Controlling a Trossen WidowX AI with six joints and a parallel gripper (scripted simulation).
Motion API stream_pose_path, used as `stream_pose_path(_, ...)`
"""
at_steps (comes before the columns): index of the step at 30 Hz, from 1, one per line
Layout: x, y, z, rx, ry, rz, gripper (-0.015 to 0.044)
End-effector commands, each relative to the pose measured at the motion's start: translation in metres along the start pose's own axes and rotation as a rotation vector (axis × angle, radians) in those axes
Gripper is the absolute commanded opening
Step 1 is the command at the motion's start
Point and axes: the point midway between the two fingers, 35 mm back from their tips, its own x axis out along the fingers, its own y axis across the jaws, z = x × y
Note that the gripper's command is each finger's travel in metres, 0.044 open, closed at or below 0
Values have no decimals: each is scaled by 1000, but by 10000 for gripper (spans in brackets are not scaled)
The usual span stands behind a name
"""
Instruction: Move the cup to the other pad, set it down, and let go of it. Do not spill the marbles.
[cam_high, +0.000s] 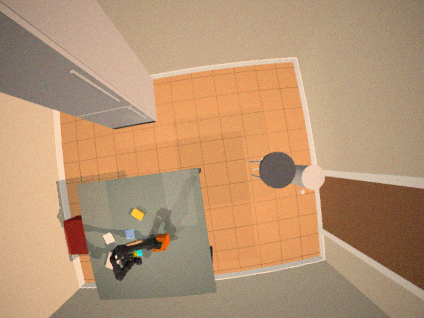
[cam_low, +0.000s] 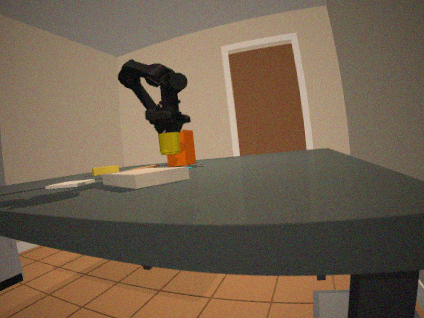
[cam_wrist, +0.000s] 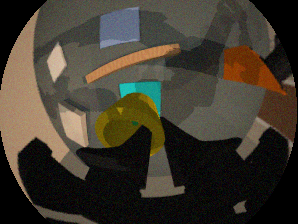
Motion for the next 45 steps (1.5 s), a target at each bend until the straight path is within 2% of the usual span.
stream_pose_path(1, 6, -1, -2, 3, -3, -7, 0)
stream_pose_path(25, 46, -2, -3, 3, -5, -7, 0)
stream_pose_path(44, 44, 1, -3, 14, 3, -2, 0)
stream_pose_path(45, 44, 1, -3, 14, 3, -2, 26)
